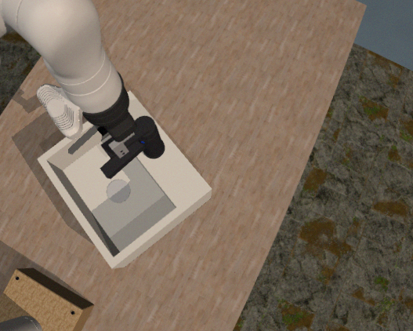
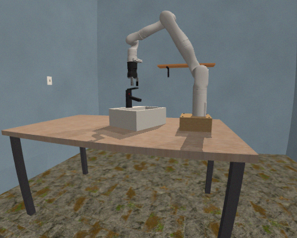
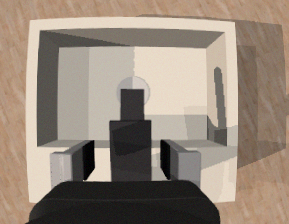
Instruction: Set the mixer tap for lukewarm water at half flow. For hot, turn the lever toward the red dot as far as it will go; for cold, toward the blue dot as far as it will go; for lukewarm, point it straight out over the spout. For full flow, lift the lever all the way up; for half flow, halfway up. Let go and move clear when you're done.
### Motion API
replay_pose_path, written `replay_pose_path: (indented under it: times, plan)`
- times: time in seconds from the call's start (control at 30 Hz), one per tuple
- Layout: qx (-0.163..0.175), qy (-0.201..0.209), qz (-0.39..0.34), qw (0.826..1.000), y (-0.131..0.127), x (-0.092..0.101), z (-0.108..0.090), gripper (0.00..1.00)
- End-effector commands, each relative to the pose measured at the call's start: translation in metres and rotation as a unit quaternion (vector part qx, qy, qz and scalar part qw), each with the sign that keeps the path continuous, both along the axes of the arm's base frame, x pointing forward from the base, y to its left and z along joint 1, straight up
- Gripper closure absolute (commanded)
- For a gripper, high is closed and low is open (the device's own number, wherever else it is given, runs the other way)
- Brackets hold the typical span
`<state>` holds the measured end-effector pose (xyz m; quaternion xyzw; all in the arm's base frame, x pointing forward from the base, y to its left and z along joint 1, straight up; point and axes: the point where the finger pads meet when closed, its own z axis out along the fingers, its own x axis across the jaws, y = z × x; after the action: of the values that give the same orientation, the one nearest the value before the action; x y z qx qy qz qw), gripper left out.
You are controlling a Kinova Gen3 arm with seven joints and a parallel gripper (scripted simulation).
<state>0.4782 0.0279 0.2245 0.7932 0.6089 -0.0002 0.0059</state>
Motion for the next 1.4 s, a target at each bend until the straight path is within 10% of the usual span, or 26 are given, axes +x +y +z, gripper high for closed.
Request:
replay_pose_path:
  times: [0.0, 1.37]
  plan:
    - [0.003, -0.003, 0.002, 1.000, 0.0015, 0.0021, -0.0012, 0.00]
    - [0.003, -0.003, 0.002, 1.000, 0.0045, -0.0003, -0.0012, 0.00]
